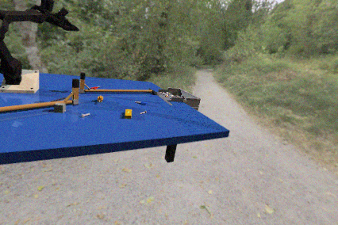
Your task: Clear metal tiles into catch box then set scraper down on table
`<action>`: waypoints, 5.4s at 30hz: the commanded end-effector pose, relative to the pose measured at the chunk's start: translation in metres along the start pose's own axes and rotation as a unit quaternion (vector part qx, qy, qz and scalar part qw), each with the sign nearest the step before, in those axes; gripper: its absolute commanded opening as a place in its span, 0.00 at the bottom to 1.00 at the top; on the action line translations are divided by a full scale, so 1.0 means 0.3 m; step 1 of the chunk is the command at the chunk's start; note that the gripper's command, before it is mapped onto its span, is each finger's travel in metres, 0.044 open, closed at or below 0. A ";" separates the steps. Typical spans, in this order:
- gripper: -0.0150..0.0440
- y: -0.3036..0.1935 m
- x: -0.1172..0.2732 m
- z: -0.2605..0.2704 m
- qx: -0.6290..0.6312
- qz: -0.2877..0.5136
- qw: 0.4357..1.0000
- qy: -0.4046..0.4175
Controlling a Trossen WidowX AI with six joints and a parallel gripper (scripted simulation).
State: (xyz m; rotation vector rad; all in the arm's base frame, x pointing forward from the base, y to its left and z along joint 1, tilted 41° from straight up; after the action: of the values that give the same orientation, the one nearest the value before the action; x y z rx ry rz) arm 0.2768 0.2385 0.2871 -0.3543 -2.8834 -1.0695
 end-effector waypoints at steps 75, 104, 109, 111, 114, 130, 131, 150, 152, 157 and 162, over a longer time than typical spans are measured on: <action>1.00 0.002 -0.373 0.080 0.039 0.105 0.993 0.025; 1.00 -0.148 -0.718 0.167 0.064 0.222 0.971 0.067; 1.00 -0.191 -0.774 0.180 0.065 0.244 0.965 0.075; 1.00 -0.209 -0.796 0.184 0.065 0.253 0.962 0.079; 1.00 -0.238 -0.829 0.191 0.065 0.266 0.958 0.084; 1.00 -0.420 -0.984 0.221 0.058 0.340 0.932 0.111; 1.00 -0.432 -0.992 0.222 0.058 0.344 0.930 0.112; 1.00 -0.624 -1.089 0.238 0.043 0.411 0.900 0.137; 1.00 -0.614 -1.075 0.233 0.043 0.410 0.901 0.136; 1.00 -0.590 -1.041 0.221 0.043 0.405 0.903 0.135; 1.00 -0.569 -1.006 0.209 0.043 0.401 0.905 0.134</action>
State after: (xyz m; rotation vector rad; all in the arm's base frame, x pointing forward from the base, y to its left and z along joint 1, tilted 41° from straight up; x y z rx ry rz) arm 0.5395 0.0920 0.0915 -1.1444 -2.1541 -0.7454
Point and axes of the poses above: the point midway between the two fingers, 35 mm back from their tips, its own x axis back along the fingers, its own z axis across the jaws, y = z × x, the point moved 2 cm from there along x, back along the fingers, and after that the axes turned 8 degrees about x, right-handed, at the moved point
